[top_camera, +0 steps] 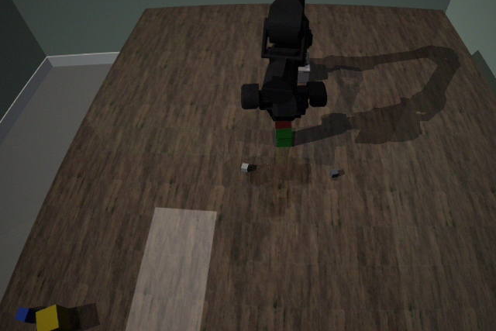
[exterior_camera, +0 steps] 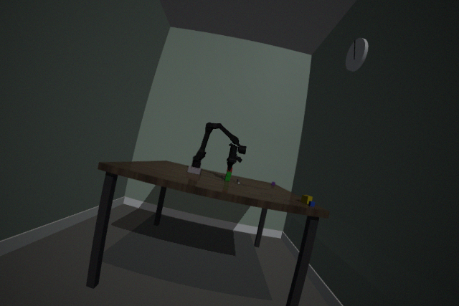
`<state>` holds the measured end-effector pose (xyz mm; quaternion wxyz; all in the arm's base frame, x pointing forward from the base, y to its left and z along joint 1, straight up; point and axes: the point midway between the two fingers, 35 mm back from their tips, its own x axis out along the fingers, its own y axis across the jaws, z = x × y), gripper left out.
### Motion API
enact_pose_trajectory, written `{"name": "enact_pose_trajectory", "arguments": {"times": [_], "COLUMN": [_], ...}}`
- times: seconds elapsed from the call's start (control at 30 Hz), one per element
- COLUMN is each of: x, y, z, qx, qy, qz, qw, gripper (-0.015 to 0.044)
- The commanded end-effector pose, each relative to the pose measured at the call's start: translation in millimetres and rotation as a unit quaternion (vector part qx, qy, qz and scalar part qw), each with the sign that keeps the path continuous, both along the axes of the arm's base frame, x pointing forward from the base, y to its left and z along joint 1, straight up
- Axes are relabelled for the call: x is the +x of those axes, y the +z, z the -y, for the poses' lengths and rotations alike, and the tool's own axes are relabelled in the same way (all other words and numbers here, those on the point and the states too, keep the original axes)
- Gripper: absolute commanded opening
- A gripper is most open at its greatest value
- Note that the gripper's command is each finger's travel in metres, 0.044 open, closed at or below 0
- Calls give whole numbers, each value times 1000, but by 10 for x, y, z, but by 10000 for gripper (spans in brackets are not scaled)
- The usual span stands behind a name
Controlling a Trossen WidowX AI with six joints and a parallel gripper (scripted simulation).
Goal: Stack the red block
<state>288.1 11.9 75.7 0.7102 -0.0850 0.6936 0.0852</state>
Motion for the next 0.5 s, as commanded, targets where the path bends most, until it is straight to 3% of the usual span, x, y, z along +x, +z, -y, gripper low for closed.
{"name": "enact_pose_trajectory", "arguments": {"times": [0.0, 0.47], "x": [4, 4], "y": [-3, 11], "z": [-4, -5], "qx": [1, 1], "qy": [-3, -3], "qz": [1, 1], "qw": [1000, 1000], "gripper": [0, 0]}}
